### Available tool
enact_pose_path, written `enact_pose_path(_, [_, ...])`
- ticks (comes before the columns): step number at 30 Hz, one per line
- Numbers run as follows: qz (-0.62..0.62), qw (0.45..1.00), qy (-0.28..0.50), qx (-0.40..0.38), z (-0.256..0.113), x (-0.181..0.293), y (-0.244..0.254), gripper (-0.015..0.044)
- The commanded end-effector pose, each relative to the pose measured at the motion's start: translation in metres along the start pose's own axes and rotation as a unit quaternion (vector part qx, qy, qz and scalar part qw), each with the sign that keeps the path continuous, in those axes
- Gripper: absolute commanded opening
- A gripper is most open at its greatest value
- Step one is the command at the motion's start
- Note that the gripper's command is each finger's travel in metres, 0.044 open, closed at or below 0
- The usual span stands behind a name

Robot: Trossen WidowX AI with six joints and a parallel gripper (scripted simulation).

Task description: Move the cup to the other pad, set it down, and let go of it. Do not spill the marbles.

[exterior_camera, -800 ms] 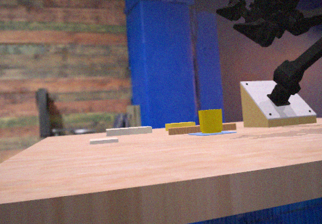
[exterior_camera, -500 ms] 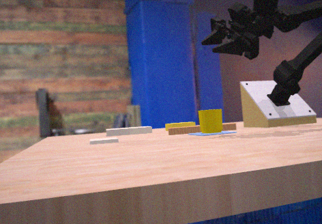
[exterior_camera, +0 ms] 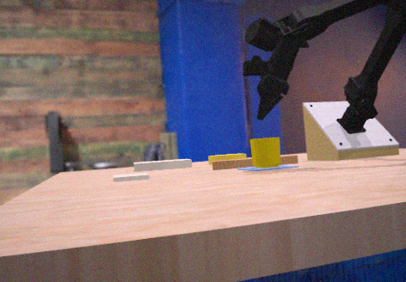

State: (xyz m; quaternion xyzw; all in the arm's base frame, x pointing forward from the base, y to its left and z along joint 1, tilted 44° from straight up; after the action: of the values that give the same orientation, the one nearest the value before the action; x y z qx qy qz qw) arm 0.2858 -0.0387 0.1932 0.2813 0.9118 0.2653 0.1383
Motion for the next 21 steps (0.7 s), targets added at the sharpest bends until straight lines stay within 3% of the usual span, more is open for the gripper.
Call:
enact_pose_path(1, [0.32, 0.921, 0.222, 0.019, 0.0219, -0.0198, -0.0346, 0.0167])
enact_pose_path(21, [0.32, 0.921, 0.222, 0.019, 0.0278, -0.0199, -0.0327, 0.0167])
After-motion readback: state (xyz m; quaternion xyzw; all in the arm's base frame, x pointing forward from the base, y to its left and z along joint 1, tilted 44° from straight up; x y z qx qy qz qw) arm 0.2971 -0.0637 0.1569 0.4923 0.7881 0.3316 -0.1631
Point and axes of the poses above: the point midway between the two fingers, 35 mm back from their tips, its own z axis out along the fingers, its own y axis across the jaws, x = y × z, the point moved 10 cm from there along -z, back along the fingers
